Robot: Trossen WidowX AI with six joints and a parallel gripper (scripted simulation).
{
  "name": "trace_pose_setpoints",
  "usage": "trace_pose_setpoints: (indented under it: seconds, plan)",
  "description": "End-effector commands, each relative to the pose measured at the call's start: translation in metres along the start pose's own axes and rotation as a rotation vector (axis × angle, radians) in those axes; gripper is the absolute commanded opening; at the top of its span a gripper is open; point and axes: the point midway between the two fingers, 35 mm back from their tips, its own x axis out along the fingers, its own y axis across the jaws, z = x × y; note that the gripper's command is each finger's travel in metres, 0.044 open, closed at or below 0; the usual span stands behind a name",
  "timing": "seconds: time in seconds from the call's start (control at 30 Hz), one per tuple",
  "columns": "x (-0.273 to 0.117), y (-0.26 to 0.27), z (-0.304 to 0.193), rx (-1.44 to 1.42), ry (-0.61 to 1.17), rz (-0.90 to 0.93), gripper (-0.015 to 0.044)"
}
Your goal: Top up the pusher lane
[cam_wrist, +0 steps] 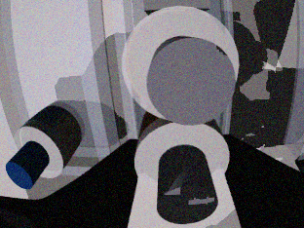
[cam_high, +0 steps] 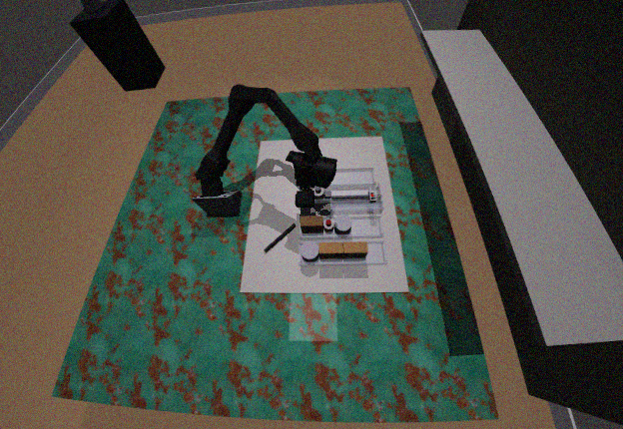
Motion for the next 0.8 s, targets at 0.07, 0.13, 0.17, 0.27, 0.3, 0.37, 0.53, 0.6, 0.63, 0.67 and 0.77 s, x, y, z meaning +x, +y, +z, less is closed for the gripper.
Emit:
trace_pose_setpoints:
  seconds: [0.07, 0.13, 0.17, 0.27, 0.3, 0.37, 0.53, 0.6, 0.63, 0.67, 0.77]
  plan:
    - [0.0001, 0.0007, 0.0001, -0.003, -0.006, 0.004, 0.0000]
    - [0.0001, 0.0007, -0.0002, -0.003, -0.006, 0.004, 0.0000]
    - [0.0001, 0.0007, -0.0004, -0.003, -0.006, 0.004, 0.0000]
    - [0.0001, 0.0004, -0.0015, -0.003, -0.006, 0.004, 0.0000]
    - [0.0001, 0.0000, -0.0024, -0.003, -0.006, 0.004, 0.0000]
    - [0.0001, -0.0001, -0.0029, -0.003, -0.006, 0.004, 0.0000]
    - [0.0001, -0.0001, -0.0029, -0.003, -0.006, 0.004, 0.0000]
    - [0.0001, -0.0001, -0.0029, -0.003, -0.006, 0.004, 0.0000]
    - [0.0001, -0.0001, -0.0029, -0.003, -0.006, 0.004, 0.0000]
    - [0.0001, -0.0001, -0.0029, -0.003, -0.006, 0.004, 0.0000]
    - [0.0001, -0.0002, -0.0022, -0.003, -0.006, 0.004, 0.0026]
